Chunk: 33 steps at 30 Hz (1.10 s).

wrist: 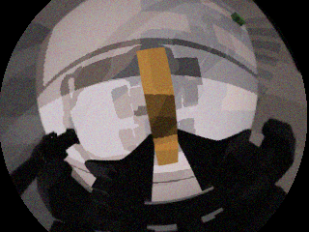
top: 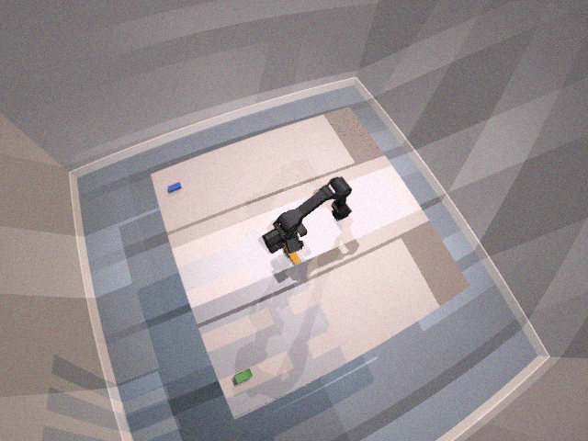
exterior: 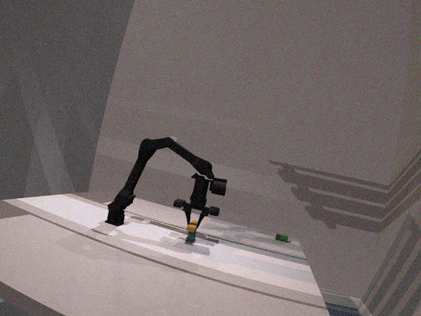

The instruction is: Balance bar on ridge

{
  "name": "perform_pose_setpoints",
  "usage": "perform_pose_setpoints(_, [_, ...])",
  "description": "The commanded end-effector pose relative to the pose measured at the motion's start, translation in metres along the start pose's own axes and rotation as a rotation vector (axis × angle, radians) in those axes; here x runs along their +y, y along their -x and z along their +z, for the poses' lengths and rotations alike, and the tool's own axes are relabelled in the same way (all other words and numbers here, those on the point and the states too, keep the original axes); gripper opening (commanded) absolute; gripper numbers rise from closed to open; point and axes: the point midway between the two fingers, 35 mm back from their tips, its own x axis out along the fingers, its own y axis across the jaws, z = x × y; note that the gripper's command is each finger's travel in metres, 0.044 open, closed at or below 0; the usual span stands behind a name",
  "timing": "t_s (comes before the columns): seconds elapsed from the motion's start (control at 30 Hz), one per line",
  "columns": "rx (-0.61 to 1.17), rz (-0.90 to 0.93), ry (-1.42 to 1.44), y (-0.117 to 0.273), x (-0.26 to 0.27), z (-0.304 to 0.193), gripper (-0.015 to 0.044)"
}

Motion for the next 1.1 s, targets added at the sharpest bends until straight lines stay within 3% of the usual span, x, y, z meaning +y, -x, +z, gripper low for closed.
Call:
perform_pose_setpoints(0.0, [-0.004,0.004,0.003,-0.0028,0.0007,0.0004,0.0000])
perform_pose_setpoints(1.07, [-0.004,0.004,0.003,-0.0011,0.0008,0.0000,0.0000])
